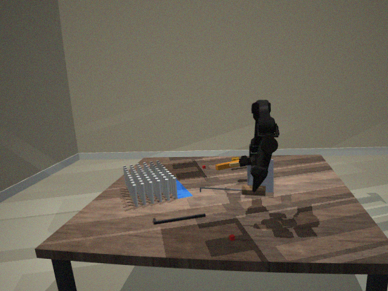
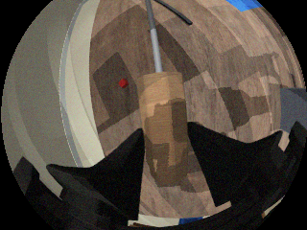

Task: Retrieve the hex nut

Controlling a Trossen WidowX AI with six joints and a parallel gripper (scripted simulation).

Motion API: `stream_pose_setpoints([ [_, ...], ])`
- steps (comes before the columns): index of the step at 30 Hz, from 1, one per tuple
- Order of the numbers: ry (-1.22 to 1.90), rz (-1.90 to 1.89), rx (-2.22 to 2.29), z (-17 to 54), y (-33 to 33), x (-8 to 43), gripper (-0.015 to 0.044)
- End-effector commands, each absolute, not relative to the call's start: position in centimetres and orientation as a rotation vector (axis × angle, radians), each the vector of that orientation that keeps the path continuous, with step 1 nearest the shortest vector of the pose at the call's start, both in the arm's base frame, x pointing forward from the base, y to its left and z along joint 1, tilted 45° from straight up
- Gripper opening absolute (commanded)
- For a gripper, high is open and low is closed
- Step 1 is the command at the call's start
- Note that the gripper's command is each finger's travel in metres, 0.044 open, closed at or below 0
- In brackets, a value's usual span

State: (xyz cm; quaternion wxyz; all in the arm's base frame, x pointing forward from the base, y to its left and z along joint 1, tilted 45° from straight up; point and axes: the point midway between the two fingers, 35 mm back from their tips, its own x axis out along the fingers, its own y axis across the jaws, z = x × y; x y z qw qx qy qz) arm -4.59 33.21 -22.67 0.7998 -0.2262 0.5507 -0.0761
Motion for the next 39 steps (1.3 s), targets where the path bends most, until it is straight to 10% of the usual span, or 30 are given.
stream_pose_setpoints([
  [1, 1.183, -0.168, -0.483, -23.2, 32.8, -4.5, 0.0000],
  [39, 1.183, -0.168, -0.483, -26.8, 29.9, -3.9, 0.0000],
])
